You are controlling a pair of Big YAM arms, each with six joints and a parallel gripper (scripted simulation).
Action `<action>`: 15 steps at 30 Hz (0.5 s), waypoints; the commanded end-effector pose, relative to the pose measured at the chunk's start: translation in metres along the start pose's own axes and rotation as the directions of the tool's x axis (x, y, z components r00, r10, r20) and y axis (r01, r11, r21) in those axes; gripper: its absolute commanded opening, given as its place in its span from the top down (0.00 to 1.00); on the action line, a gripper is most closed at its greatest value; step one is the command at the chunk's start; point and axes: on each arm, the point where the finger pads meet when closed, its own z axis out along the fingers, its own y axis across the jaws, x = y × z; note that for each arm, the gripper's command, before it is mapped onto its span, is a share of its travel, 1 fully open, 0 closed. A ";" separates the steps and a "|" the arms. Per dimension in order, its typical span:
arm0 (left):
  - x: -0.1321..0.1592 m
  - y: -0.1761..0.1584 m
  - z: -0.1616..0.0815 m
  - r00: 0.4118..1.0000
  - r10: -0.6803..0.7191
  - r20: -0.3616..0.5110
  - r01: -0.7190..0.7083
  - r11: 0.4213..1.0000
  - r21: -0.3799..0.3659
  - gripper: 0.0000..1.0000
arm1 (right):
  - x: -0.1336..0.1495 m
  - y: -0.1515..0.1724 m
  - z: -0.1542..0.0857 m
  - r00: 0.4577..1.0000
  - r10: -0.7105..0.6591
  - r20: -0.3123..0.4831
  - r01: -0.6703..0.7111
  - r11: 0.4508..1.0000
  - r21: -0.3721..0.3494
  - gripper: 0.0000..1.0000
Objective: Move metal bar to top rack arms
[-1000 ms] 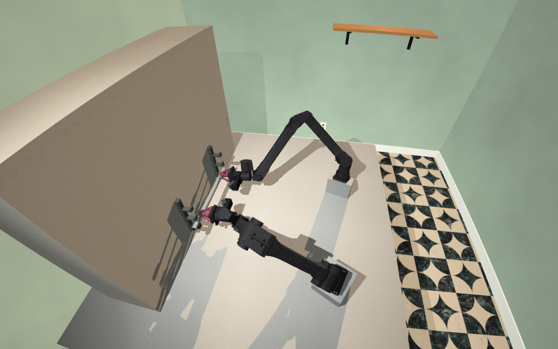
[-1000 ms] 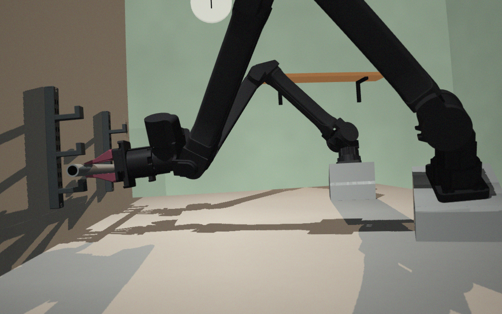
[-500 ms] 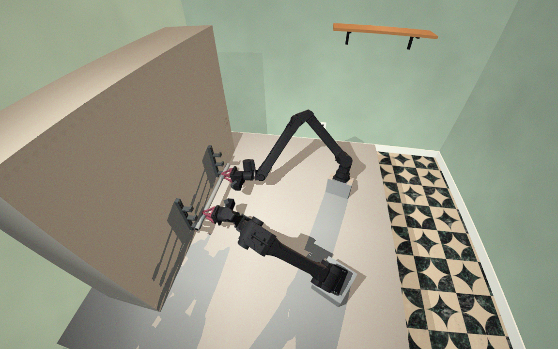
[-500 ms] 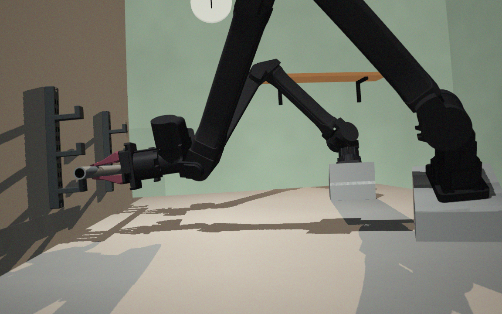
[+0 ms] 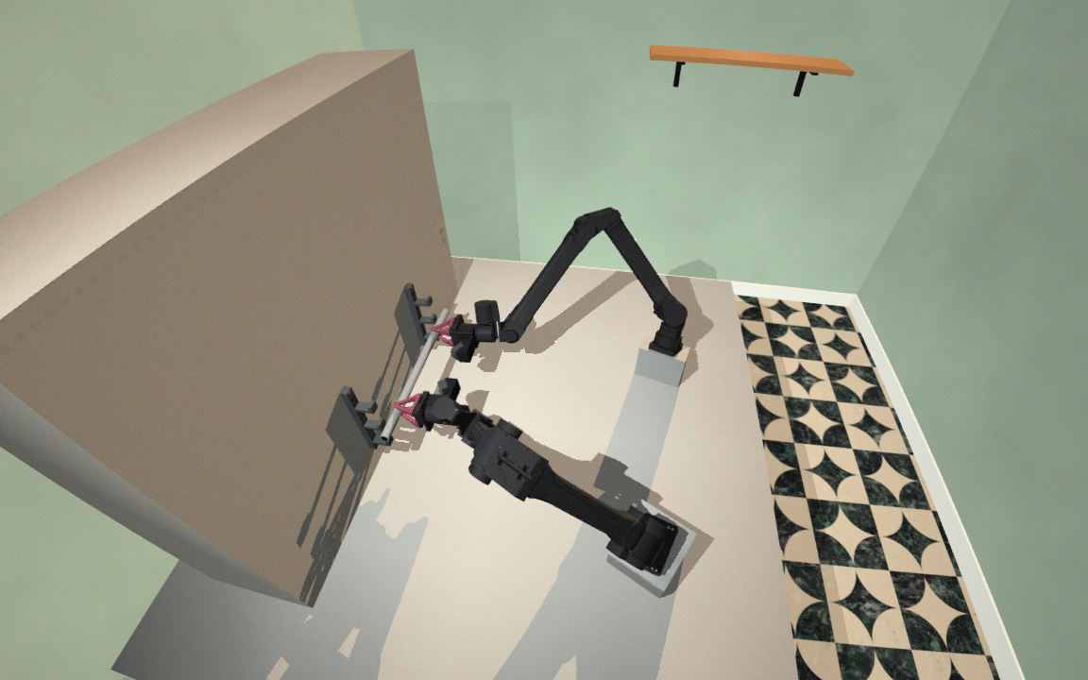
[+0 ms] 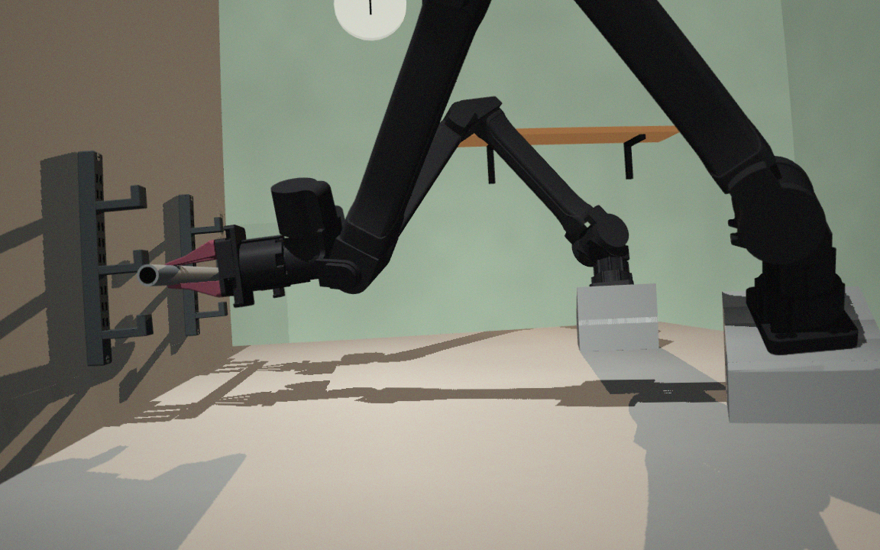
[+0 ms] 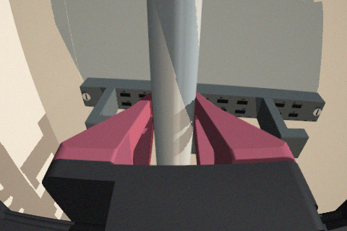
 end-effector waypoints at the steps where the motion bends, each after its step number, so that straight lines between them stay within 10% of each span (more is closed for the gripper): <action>1: 0.019 0.084 0.012 0.998 -0.036 -0.045 0.031 0.994 -0.109 1.00 | 0.021 -0.086 0.006 0.999 0.017 -0.037 -0.013 0.994 0.109 1.00; 15: 0.018 0.038 0.007 0.998 -0.036 -0.045 0.031 0.994 -0.109 1.00 | 0.010 -0.035 0.003 0.999 0.017 -0.037 -0.013 0.994 0.109 1.00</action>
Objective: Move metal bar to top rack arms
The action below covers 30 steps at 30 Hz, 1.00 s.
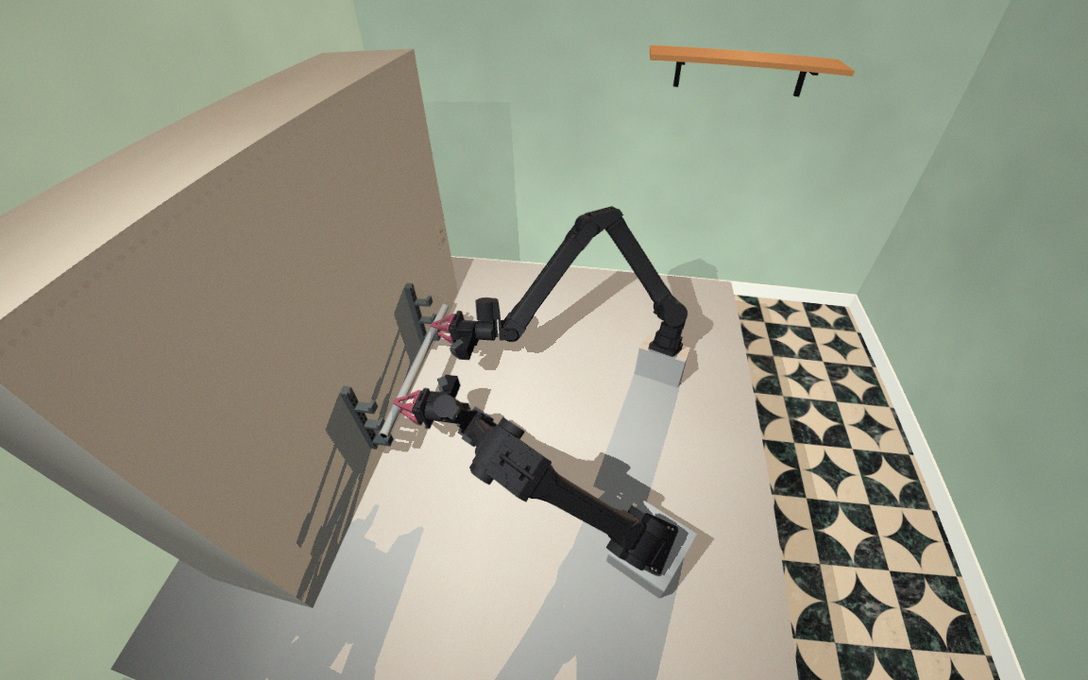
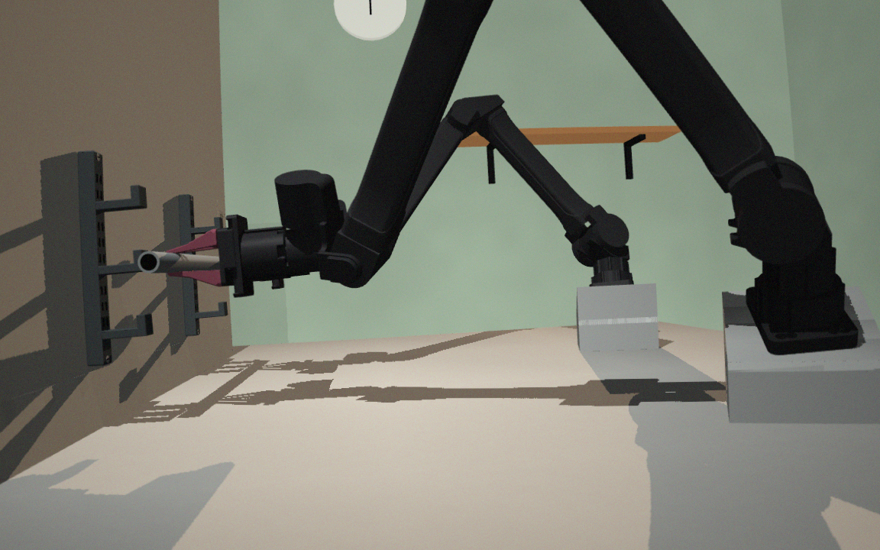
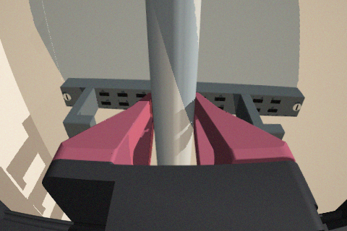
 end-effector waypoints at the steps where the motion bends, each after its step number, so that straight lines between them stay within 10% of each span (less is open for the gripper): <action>1: 0.017 0.017 0.010 0.999 -0.024 -0.041 0.020 0.997 -0.075 1.00 | 0.009 -0.011 0.006 0.999 0.017 -0.028 -0.015 0.998 0.067 1.00; 30: 0.017 0.000 0.003 0.999 -0.024 -0.041 0.020 0.997 -0.075 1.00 | 0.004 0.010 0.001 0.999 0.017 -0.028 -0.015 0.998 0.067 1.00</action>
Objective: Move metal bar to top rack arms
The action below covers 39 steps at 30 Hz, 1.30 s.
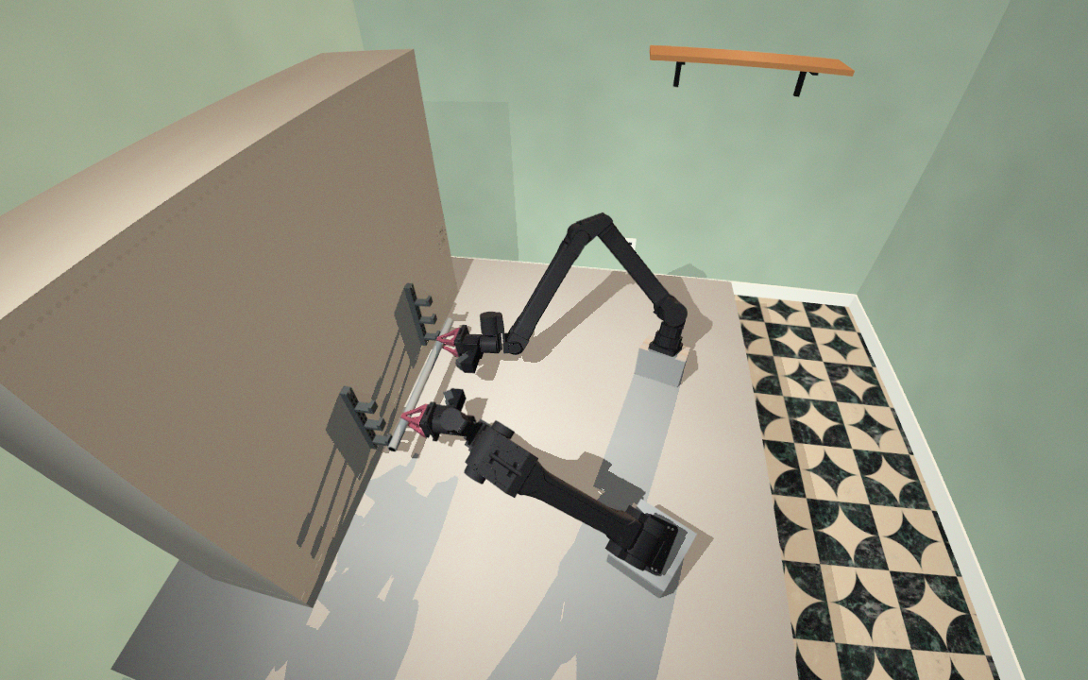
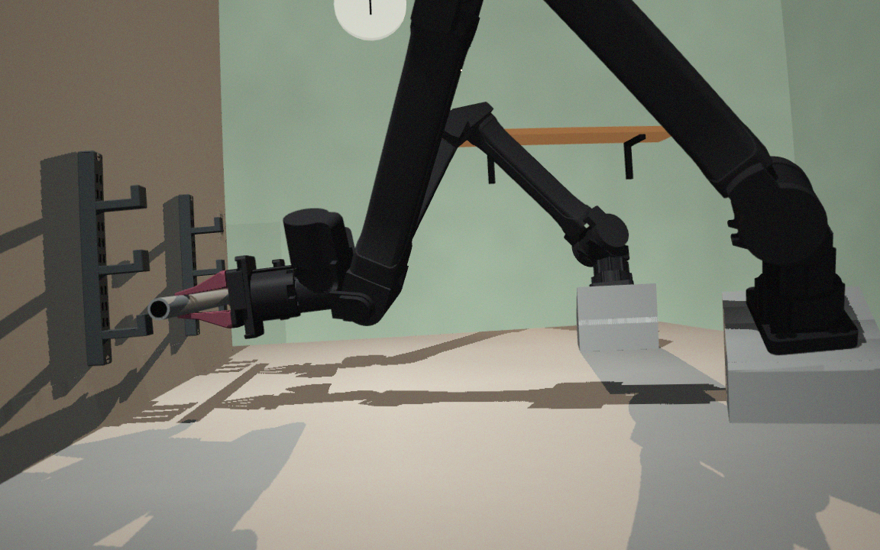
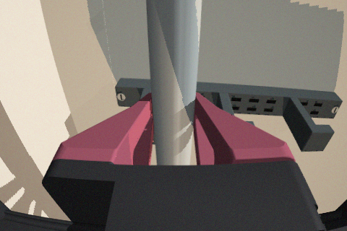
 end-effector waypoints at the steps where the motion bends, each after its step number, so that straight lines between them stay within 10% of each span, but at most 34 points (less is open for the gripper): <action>1: 0.012 0.055 0.010 0.999 -0.031 -0.034 0.028 0.994 -0.101 1.00 | 0.011 -0.046 0.007 0.999 0.020 -0.028 -0.018 0.996 0.092 1.00; 30: 0.019 0.110 0.020 0.999 -0.031 -0.034 0.028 0.994 -0.101 1.00 | 0.012 -0.062 0.008 0.999 0.020 -0.028 -0.018 0.996 0.092 1.00; 39: 0.012 0.071 0.012 0.999 -0.031 -0.034 0.028 0.994 -0.101 1.00 | 0.013 -0.061 0.008 0.999 0.020 -0.028 -0.018 0.996 0.092 1.00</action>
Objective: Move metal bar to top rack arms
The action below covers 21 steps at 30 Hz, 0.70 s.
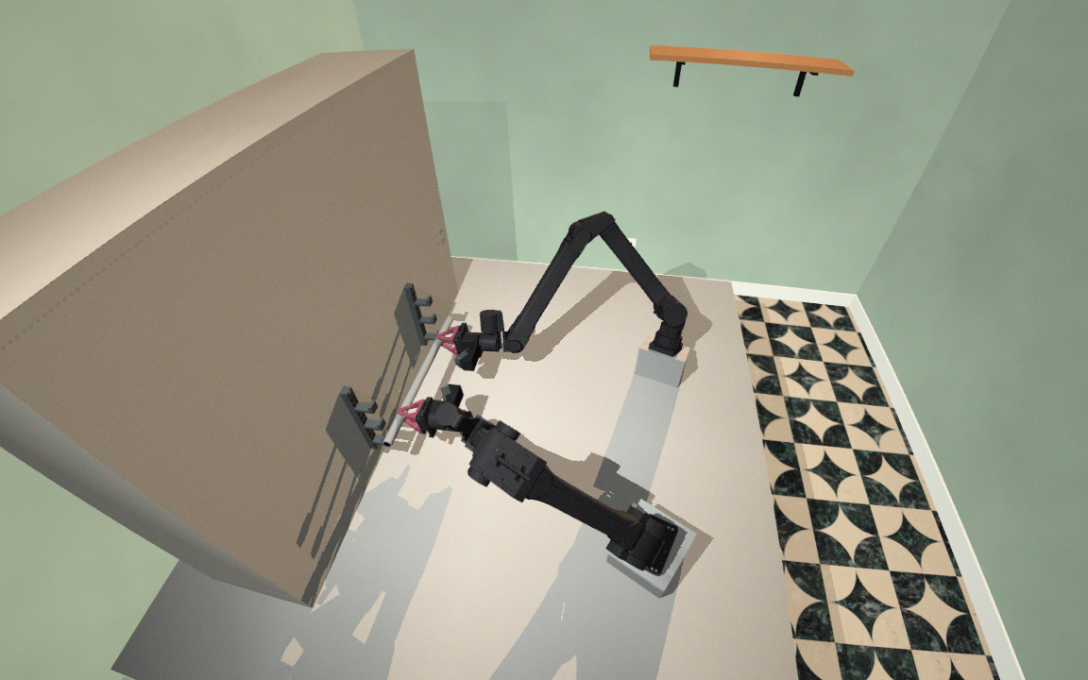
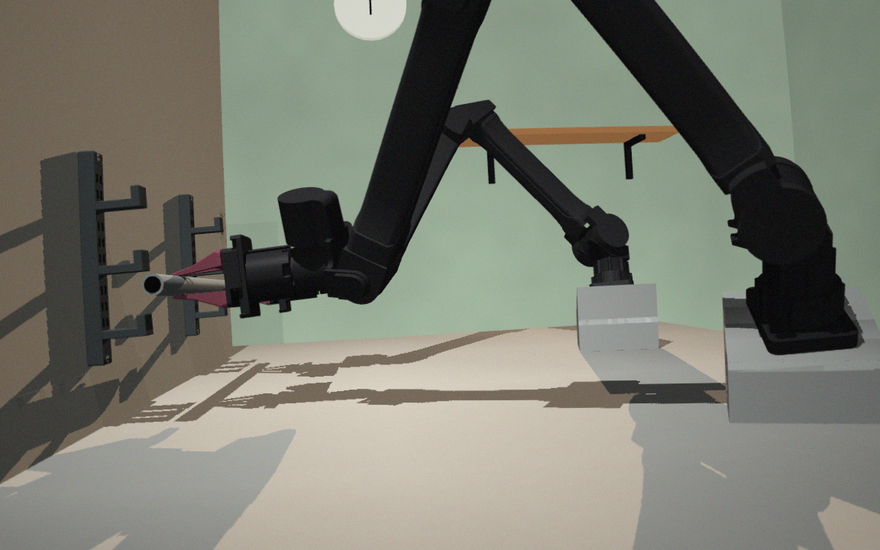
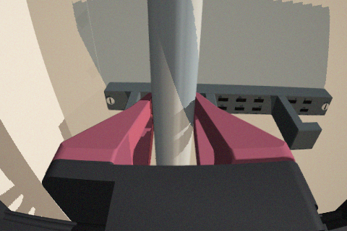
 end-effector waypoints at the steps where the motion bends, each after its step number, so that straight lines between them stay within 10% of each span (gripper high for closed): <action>1: 0.009 0.042 0.009 0.997 -0.062 -0.043 0.057 0.992 -0.112 1.00 | 0.015 -0.049 0.011 0.999 -0.009 -0.031 0.012 0.997 0.076 1.00; 21: 0.006 0.031 -0.016 0.997 -0.062 -0.043 0.057 0.992 -0.112 1.00 | 0.016 -0.046 -0.013 0.999 -0.009 -0.031 0.012 0.997 0.076 1.00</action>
